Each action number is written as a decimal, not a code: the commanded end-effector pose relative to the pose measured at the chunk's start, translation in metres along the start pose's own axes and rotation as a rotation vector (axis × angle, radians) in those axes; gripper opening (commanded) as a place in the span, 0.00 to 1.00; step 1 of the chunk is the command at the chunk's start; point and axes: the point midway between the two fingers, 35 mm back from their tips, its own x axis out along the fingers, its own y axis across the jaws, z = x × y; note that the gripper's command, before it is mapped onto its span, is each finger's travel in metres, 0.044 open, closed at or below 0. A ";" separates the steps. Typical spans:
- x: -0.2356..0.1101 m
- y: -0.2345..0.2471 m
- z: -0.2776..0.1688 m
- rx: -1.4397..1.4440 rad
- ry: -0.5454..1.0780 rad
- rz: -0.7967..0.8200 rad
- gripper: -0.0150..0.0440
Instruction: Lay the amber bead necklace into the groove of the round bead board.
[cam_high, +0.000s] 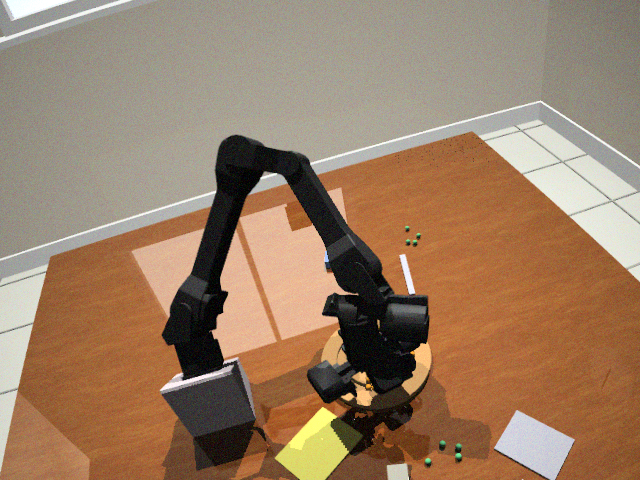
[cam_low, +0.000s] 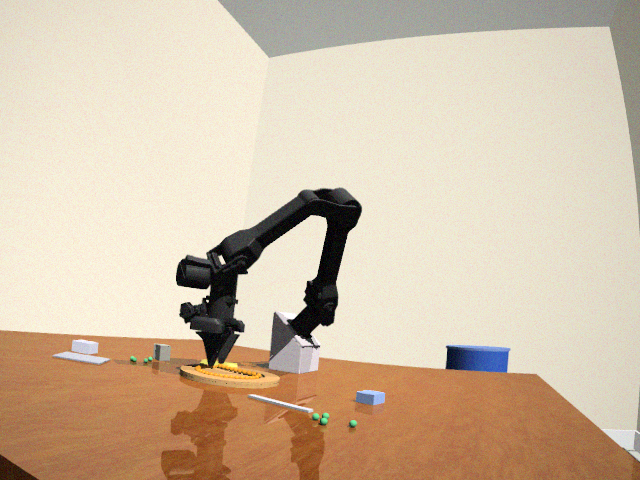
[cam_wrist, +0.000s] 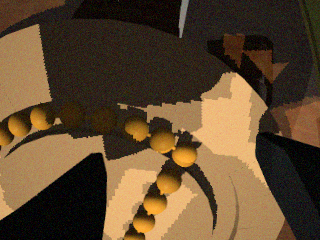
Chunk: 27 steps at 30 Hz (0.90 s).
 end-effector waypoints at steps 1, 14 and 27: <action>-0.003 -0.001 0.000 0.002 0.002 -0.003 0.92; -0.005 0.000 0.000 0.003 0.002 -0.004 1.00; -0.008 0.000 -0.001 -0.236 0.003 -0.004 0.82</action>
